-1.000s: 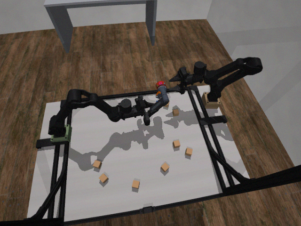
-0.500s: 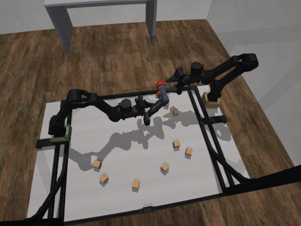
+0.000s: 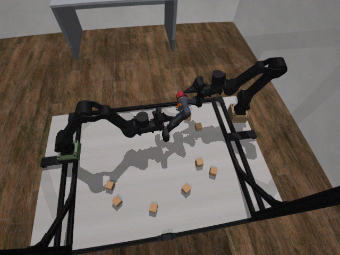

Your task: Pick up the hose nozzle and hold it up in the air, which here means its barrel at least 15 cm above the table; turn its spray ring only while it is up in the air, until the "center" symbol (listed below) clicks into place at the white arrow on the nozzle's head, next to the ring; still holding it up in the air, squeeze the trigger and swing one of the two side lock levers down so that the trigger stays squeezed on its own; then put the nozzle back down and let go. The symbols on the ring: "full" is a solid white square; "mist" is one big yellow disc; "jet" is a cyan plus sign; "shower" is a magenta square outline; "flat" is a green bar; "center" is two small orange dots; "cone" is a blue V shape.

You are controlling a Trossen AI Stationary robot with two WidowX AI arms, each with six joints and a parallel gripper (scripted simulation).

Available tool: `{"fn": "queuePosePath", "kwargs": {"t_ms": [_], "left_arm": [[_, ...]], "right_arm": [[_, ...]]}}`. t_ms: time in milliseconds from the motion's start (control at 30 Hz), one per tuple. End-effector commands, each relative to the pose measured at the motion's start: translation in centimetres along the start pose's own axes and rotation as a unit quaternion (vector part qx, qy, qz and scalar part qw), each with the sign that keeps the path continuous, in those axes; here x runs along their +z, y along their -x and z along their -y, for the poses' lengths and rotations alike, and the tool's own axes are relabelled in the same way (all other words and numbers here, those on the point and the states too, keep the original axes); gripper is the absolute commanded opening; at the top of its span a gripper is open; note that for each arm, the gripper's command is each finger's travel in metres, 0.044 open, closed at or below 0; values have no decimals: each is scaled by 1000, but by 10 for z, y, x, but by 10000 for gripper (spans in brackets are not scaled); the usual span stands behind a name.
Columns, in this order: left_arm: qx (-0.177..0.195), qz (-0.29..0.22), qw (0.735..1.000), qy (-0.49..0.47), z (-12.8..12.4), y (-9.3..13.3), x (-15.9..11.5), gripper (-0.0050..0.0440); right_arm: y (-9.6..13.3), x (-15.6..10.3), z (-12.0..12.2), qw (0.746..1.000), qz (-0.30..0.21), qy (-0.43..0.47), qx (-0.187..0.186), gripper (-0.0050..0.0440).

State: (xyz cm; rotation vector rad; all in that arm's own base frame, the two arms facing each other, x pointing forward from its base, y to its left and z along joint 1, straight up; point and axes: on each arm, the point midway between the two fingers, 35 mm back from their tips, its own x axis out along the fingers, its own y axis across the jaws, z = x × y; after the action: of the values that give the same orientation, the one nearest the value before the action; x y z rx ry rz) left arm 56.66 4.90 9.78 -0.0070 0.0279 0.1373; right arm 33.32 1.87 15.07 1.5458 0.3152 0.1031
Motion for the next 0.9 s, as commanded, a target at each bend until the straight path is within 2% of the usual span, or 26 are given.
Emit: {"fn": "queuePosePath", "kwargs": {"t_ms": [0,867], "left_arm": [[1,14,1000,-3,0,-1,10,0],[1,14,1000,-3,0,-1,10,0]], "right_arm": [[-8,1,-6,1000,2,0,6,400],[-42,0,-9,1000,2,0,7,400]]}}
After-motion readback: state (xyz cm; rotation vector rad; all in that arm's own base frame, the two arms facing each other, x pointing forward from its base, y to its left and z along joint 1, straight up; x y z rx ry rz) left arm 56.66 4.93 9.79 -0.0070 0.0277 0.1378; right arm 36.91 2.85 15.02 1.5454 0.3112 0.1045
